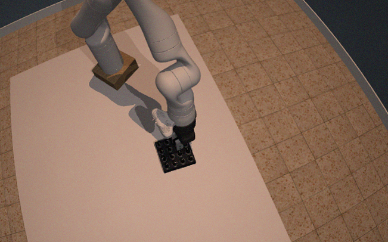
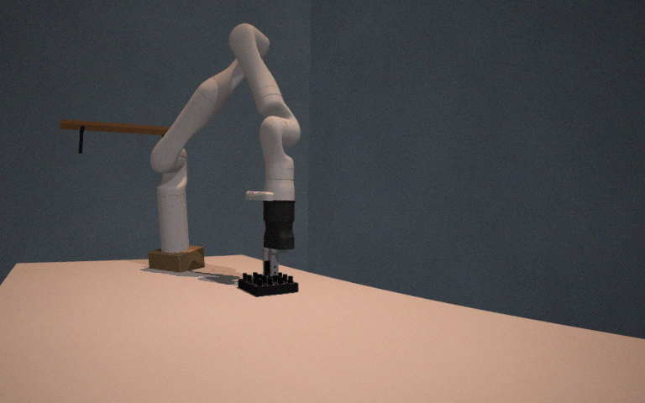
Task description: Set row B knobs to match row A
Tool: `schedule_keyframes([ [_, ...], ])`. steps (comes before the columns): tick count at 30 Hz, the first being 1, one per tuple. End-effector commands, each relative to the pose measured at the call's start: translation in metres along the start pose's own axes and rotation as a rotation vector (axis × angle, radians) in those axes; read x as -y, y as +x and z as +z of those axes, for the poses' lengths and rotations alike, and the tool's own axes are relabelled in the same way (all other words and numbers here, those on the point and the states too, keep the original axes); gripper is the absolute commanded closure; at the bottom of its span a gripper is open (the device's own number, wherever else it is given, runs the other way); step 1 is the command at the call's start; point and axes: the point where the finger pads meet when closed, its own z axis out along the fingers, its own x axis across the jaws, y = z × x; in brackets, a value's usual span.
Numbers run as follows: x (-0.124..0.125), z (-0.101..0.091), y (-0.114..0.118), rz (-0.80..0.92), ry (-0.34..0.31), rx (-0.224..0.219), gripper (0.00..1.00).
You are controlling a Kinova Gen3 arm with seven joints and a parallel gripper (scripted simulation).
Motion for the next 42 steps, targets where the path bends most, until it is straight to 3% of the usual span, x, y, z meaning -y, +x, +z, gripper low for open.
schedule_keyframes([
  [1,0.0,0.001,0.0,-0.014,-0.001,0.003,0.54],
  [22,0.0,-0.001,0.0,-0.014,-0.001,0.003,0.54],
  [42,0.0,-0.037,0.0,-0.013,0.0,0.003,0.54],
])
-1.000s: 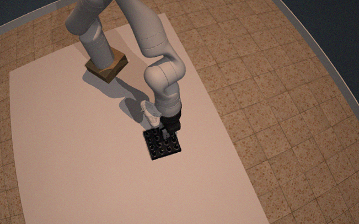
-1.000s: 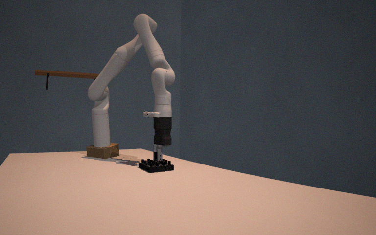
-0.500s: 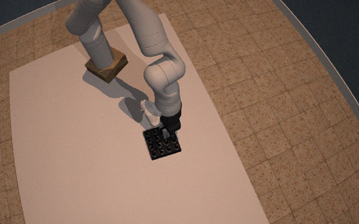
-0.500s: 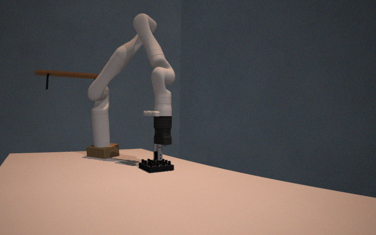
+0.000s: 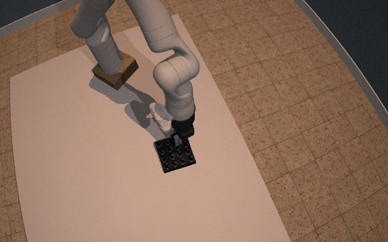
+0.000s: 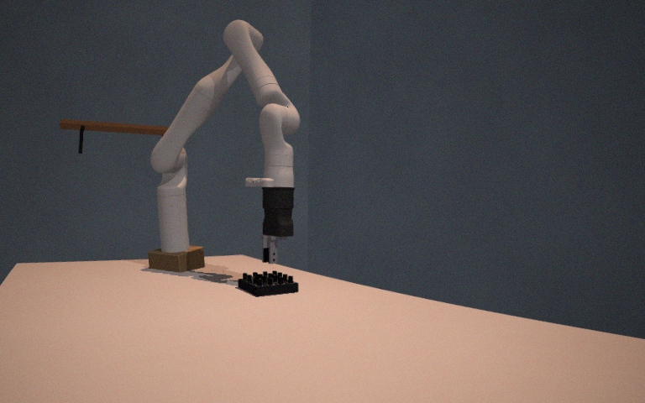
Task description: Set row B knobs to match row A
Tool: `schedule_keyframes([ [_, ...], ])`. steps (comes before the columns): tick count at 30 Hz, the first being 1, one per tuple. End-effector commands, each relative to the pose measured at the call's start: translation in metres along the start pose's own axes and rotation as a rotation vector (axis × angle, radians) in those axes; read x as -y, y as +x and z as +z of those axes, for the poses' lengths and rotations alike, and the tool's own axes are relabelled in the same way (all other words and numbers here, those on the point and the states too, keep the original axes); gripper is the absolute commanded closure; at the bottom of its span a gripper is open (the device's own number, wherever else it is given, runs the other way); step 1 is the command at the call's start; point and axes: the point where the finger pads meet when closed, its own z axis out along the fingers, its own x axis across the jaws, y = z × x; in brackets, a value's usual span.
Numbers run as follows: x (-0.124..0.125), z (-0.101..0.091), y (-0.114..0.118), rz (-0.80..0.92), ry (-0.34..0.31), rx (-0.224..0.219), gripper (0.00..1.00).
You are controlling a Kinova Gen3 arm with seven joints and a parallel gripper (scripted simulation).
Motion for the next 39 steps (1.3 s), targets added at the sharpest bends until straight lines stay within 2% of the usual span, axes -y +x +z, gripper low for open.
schedule_keyframes([
  [1,-0.0013,-0.0065,-0.0023,-0.001,0.0,0.007,0.54],
  [25,-0.0007,-0.0066,-0.0014,0.046,0.001,0.005,0.54],
  [32,0.0008,-0.0069,0.0013,0.19,0.006,-0.001,0.54],
  [39,0.0016,-0.0082,0.005,0.44,0.013,-0.007,0.54],
])
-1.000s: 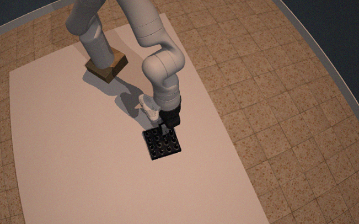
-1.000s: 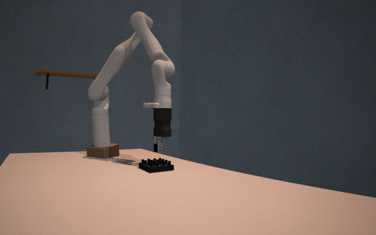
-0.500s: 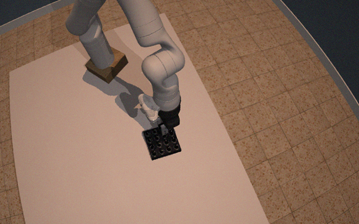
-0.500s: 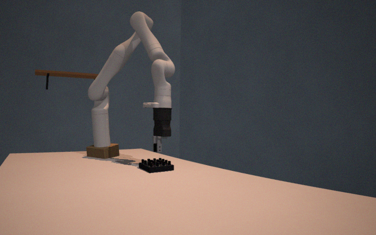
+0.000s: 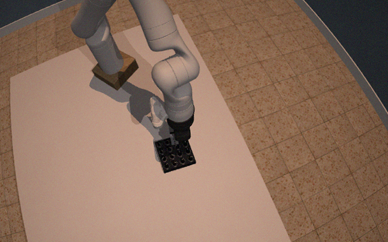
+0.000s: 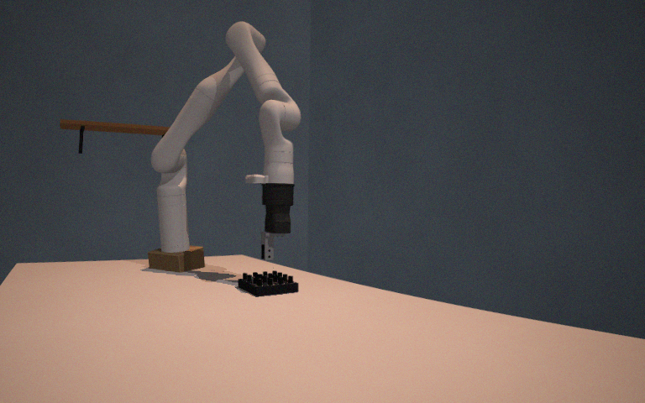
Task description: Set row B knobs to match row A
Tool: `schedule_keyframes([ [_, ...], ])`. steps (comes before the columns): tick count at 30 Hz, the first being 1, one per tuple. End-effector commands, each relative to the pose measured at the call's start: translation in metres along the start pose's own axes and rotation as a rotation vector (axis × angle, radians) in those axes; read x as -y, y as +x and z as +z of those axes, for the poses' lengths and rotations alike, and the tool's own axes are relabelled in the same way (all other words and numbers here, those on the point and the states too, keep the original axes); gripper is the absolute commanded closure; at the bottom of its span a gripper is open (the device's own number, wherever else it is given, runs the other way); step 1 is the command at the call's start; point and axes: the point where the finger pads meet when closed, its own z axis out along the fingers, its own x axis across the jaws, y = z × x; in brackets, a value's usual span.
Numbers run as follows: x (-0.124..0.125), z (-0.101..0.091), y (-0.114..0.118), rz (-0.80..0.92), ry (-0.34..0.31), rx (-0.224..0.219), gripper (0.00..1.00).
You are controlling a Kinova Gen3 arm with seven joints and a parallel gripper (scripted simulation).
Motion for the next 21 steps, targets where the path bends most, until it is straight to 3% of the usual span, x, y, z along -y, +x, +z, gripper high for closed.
schedule_keyframes([
  [1,-0.002,0.0,0.004,0.124,0.01,-0.004,0.54],
  [3,-0.002,0.0,0.004,0.124,0.01,-0.004,0.54],
  [18,-0.015,-0.008,0.004,0.842,0.001,0.0,0.54],
  [21,-0.016,-0.008,0.004,0.888,0.0,0.001,0.54],
])
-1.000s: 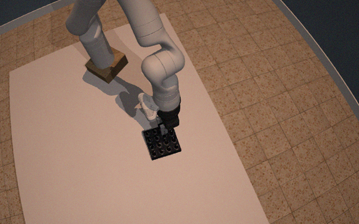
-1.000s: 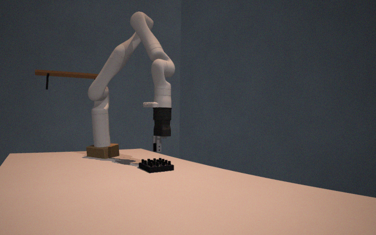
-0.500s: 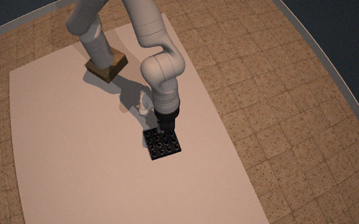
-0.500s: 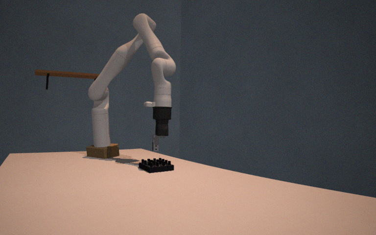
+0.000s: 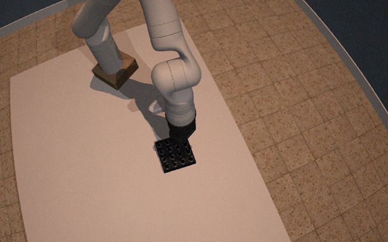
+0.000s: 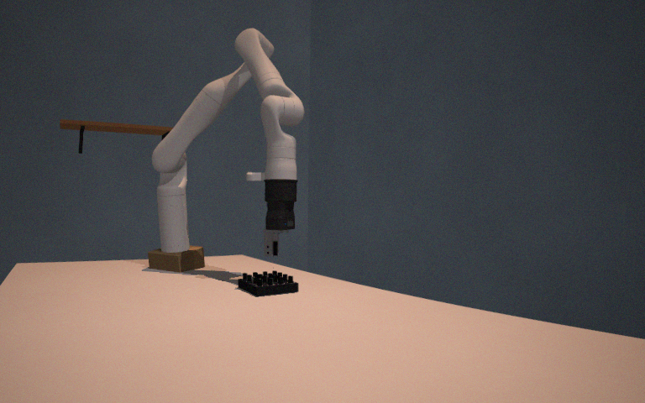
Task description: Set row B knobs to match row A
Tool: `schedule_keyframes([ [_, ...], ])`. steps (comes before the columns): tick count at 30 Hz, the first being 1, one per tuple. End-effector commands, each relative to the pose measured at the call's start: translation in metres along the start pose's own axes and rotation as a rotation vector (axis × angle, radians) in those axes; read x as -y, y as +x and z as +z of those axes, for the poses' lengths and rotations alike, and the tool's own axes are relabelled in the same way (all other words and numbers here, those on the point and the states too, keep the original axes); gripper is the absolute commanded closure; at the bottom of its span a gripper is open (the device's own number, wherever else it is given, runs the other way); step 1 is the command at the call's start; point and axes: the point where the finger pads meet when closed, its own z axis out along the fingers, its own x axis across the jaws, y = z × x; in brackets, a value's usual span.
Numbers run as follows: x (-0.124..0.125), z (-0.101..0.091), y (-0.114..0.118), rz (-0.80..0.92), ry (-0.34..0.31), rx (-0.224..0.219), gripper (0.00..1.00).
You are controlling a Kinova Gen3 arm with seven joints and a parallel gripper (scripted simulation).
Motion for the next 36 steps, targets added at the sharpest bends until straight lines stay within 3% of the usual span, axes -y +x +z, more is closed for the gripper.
schedule_keyframes([
  [1,-0.003,-0.001,0.006,0.104,0.008,0.005,0.54],
  [14,-0.016,-0.008,0.012,0.507,-0.008,0.0,0.54],
  [36,-0.02,-0.01,0.013,0.583,-0.012,-0.002,0.54],
])
